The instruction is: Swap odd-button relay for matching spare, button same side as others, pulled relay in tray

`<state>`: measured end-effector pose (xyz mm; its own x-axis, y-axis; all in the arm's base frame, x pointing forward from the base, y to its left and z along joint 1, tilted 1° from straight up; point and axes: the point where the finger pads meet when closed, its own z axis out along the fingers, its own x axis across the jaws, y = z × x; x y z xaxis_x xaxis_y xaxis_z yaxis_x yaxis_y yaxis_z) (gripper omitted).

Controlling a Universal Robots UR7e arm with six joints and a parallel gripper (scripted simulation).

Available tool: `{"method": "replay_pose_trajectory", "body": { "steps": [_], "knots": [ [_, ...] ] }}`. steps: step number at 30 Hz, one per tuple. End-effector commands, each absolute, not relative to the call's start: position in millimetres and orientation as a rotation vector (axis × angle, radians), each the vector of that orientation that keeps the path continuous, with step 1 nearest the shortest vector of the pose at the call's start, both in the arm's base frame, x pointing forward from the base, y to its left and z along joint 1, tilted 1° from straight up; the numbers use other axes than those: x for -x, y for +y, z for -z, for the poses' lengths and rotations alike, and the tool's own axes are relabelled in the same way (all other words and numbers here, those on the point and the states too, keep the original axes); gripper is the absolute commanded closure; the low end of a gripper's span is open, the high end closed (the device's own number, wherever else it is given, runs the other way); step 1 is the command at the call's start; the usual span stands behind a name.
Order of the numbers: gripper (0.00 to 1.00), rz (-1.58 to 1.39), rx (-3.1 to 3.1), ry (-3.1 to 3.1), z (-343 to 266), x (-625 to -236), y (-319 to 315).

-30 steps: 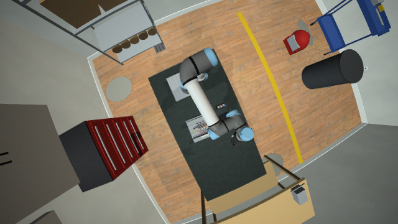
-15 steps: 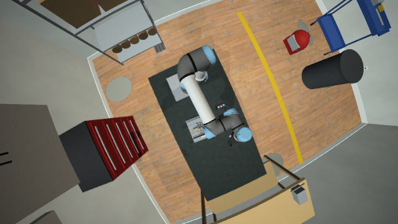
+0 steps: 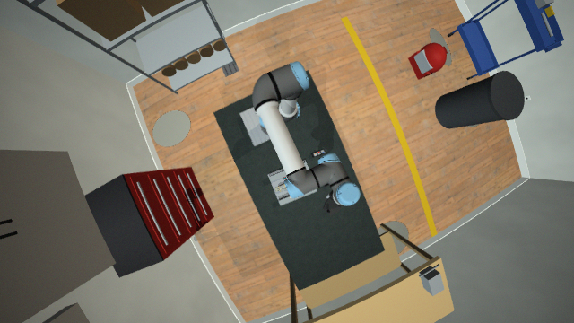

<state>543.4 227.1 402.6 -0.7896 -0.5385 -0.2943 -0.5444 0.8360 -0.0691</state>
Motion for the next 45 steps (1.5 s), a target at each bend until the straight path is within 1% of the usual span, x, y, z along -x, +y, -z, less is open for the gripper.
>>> {"method": "replay_pose_trajectory", "body": {
  "steps": [1, 13, 18, 30, 35, 45],
  "knots": [
    [0.0, -0.027, 0.816, 2.708, -446, -529, 193],
    [0.0, -0.027, 0.816, 2.708, -446, -529, 193],
    [0.0, -0.027, 0.816, 2.708, -488, -513, 157],
    [0.0, -0.027, 0.816, 2.708, -488, -513, 157],
    [0.0, -0.027, 0.816, 2.708, -529, -497, 121],
    [0.0, -0.027, 0.816, 2.708, -529, -497, 121]
  ]
}}
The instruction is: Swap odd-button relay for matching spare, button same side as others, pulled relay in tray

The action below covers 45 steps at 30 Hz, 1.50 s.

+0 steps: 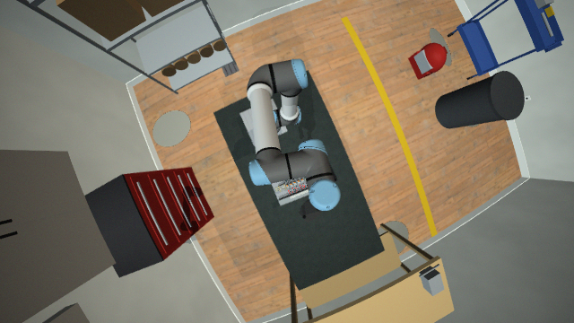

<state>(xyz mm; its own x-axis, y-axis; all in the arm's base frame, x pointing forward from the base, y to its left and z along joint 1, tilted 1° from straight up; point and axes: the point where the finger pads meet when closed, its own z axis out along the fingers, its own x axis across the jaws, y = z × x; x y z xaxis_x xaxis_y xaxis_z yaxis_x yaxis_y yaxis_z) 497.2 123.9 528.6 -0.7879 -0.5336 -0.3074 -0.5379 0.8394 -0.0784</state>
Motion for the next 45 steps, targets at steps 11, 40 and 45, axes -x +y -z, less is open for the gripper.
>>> {"method": "replay_pose_trajectory", "body": {
  "steps": [11, 40, 45],
  "knots": [
    [0.0, -0.027, 0.816, 2.708, -570, -481, 83],
    [0.0, -0.026, 0.816, 2.708, -578, -478, 74],
    [0.0, -0.027, 0.816, 2.708, -576, -479, 75]
  ]
}}
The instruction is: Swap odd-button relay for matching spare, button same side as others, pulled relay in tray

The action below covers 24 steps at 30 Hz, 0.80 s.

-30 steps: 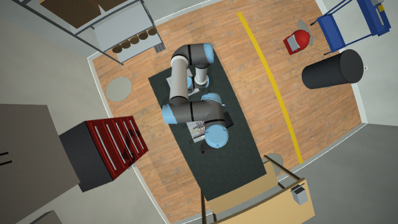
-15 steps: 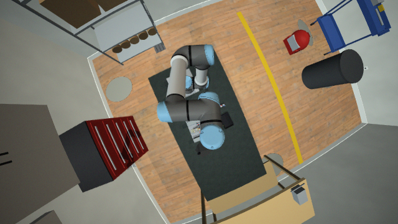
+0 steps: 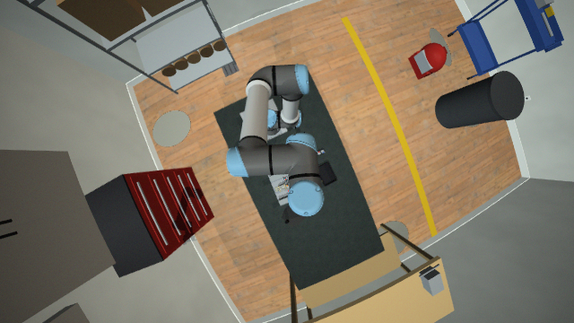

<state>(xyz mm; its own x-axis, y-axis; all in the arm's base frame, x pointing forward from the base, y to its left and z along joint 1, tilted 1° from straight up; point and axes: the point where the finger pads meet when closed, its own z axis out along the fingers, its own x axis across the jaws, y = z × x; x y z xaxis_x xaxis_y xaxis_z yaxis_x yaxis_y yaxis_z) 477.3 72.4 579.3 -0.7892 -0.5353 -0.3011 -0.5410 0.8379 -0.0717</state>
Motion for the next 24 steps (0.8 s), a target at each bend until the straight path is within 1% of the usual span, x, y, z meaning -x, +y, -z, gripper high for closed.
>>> {"method": "replay_pose_trajectory", "body": {
  "steps": [1, 24],
  "knots": [
    [0.0, -0.027, 0.816, 2.708, -576.3, -478.7, 75.2],
    [0.0, -0.027, 0.816, 2.708, -572.1, -480.0, 79.7]
  ]
}}
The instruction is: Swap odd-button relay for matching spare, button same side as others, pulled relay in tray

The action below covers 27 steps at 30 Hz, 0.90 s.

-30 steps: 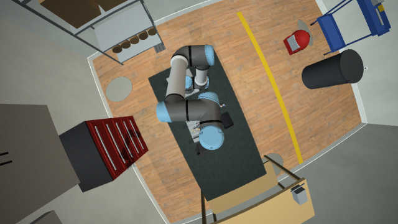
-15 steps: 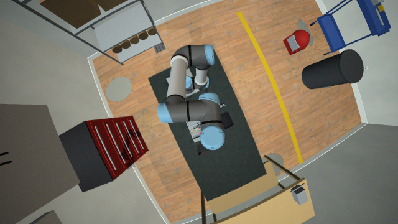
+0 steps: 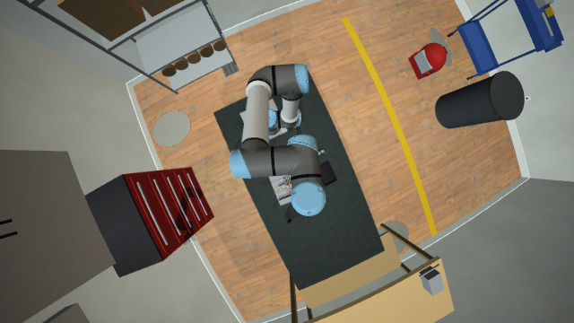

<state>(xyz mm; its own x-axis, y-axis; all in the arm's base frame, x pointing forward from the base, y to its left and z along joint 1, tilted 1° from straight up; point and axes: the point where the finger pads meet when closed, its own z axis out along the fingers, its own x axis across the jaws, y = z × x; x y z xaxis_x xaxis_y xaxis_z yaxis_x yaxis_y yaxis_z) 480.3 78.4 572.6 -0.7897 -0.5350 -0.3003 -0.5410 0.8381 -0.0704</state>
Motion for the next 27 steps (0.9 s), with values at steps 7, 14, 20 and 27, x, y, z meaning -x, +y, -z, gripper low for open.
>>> {"method": "replay_pose_trajectory", "body": {
  "steps": [7, 14, 20, 27],
  "knots": [
    [0.0, -0.027, 0.816, 2.708, -570.3, -480.3, 82.0],
    [0.0, -0.027, 0.816, 2.708, -570.3, -480.3, 82.0],
    [0.0, -0.027, 0.815, 2.708, -570.4, -480.7, 81.7],
    [0.0, -0.027, 0.816, 2.708, -569.6, -480.2, 83.2]
  ]
}}
